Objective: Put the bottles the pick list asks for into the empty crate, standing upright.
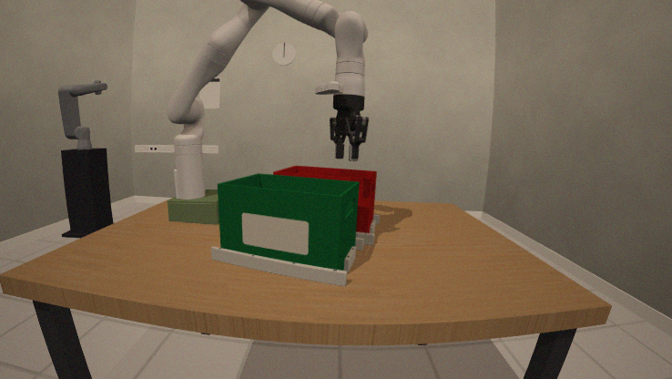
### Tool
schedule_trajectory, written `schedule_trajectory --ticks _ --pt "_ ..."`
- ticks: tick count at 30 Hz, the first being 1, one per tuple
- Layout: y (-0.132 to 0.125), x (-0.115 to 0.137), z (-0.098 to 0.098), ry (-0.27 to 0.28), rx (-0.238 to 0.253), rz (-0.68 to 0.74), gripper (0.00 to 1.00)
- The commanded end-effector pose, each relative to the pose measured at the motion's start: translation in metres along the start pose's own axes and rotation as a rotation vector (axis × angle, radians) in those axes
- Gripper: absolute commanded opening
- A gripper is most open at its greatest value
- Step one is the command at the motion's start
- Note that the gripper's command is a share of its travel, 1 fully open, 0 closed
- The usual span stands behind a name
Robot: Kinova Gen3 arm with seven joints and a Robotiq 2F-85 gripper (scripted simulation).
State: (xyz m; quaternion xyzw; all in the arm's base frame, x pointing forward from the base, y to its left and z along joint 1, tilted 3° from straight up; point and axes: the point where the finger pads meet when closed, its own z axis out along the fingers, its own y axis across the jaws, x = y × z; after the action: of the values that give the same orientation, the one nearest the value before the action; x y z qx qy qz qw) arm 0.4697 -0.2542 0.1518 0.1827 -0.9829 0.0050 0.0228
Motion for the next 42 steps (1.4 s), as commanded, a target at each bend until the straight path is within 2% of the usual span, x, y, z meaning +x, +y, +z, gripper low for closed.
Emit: schedule_trajectory --ticks 1,25,31,42 --pt "-0.011 0.012 -0.001 -0.002 0.001 0.0 0.67" --pt "-0.083 0.096 -0.001 -0.002 0.002 0.0 0.67" --pt "-0.094 0.109 -0.001 -0.002 0.002 0.0 0.67" --pt "-0.094 0.109 0.003 -0.002 0.002 0.0 0.67"
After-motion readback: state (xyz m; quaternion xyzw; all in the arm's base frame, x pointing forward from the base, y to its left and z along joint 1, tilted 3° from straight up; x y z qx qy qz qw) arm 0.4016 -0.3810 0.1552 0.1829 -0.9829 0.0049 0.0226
